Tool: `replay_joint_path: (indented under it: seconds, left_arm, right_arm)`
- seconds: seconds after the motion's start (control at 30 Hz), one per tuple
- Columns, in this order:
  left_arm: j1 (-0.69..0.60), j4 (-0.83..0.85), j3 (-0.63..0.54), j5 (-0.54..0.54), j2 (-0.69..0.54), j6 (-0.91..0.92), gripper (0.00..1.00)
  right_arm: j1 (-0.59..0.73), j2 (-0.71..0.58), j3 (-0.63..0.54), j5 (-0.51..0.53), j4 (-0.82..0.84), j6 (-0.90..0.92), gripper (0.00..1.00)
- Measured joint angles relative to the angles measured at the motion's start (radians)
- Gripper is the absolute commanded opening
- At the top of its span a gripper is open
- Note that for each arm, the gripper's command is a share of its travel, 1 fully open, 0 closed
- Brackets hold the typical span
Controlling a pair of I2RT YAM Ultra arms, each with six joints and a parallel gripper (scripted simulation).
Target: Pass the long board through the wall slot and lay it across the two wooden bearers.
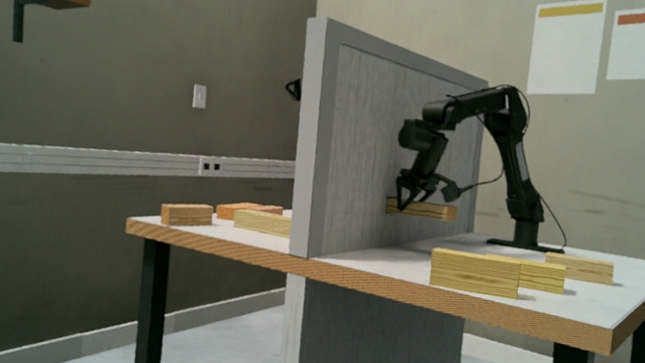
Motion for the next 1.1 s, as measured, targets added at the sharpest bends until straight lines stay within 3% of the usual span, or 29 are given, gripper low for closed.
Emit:
replay_joint_path:
  seconds: [1.1]
  left_arm:
    - [0.005, 0.011, -0.008, -0.002, -0.006, 0.0, 0.0]
  right_arm:
    - [0.0, 0.0, 0.0, 0.0, 0.0, 0.0, 1.0]
